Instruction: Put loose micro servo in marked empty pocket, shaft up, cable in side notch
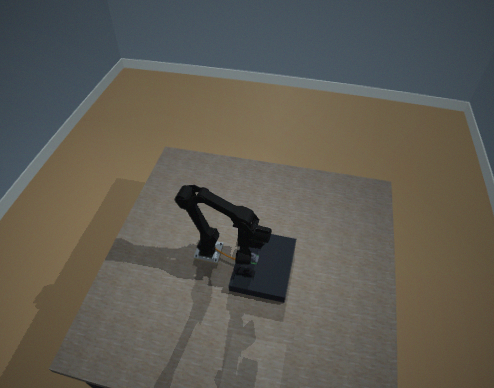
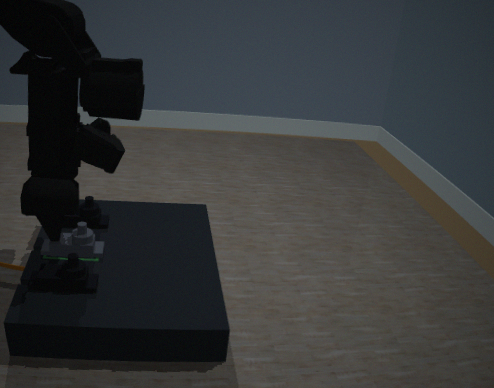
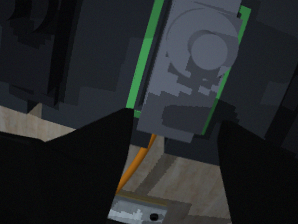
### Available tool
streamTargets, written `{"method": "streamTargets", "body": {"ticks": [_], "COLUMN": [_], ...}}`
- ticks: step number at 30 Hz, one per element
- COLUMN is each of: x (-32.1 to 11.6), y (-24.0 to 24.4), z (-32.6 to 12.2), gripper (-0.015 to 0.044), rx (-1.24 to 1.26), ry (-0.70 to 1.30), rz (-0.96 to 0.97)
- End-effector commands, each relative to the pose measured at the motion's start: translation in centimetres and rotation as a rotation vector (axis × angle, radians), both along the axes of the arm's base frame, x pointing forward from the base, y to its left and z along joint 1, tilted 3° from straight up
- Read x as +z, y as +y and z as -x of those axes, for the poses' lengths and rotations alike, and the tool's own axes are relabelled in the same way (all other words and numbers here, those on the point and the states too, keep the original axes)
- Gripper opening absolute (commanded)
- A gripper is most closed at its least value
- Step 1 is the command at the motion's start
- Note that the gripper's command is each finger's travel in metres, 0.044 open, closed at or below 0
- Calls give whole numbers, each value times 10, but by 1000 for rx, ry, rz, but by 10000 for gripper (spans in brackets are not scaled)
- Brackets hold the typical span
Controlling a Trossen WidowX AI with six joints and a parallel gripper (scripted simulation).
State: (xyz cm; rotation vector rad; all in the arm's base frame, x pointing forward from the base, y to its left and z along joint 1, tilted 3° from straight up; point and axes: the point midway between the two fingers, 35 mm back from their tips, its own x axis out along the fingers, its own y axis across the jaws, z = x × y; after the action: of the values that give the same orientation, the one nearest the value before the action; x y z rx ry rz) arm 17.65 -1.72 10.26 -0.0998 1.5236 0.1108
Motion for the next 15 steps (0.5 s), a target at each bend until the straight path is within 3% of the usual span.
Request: {"method": "streamTargets", "body": {"ticks": [1, 4, 13, 15], "x": [17, 17, 53, 64], "y": [0, -1, -3, -3], "z": [1, -1, -50, -66], "gripper": [187, 187, 424, 440], "rx": [4, 4, 2, 2], "ry": [-13, -14, -19, -20], "rz": [-1, -1, 1, 0]}}
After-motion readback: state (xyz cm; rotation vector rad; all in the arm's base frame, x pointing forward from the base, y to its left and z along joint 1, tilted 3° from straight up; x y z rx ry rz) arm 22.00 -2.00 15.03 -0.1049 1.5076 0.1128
